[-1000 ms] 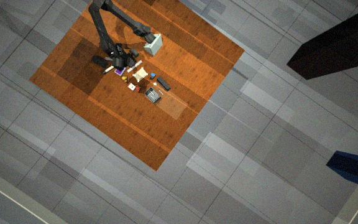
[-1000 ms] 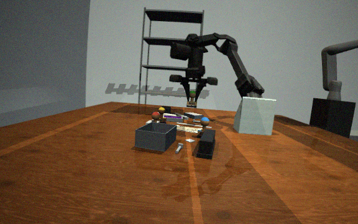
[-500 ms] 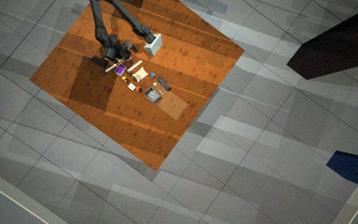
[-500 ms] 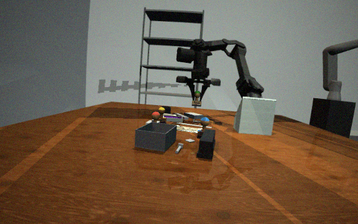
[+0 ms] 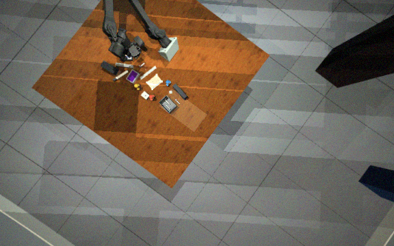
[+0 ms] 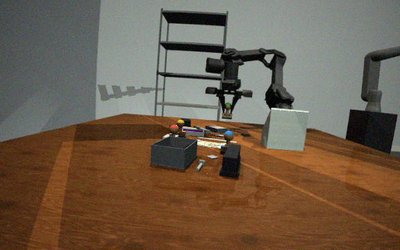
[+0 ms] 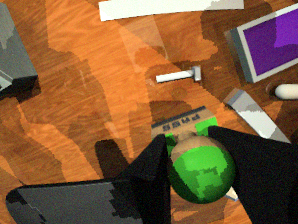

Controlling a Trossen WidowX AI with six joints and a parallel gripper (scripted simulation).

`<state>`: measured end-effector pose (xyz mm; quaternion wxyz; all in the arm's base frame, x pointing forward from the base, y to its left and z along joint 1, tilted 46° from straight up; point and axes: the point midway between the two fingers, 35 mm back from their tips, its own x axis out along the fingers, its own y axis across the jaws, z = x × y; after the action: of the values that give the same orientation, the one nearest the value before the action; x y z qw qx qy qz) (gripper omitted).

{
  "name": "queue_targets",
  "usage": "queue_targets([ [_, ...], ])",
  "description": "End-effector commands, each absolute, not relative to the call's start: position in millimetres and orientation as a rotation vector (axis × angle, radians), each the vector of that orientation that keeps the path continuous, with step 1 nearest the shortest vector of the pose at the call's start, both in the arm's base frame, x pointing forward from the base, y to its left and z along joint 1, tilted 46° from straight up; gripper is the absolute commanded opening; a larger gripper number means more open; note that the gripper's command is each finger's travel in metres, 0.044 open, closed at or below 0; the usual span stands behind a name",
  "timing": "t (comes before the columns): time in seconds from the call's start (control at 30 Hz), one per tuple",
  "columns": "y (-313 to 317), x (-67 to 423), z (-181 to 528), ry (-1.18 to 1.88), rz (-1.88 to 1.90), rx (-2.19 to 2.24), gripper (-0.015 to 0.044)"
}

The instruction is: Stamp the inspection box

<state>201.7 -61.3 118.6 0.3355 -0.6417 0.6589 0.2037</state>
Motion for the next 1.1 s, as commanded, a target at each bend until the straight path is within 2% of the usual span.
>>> queue_targets([
  [0.0,-64.5,198.7,117.6,1.729,0.537,-1.681,0.0],
  [1.07,-101.3,202.5,80.7,1.726,0.539,-1.68,0.0],
])
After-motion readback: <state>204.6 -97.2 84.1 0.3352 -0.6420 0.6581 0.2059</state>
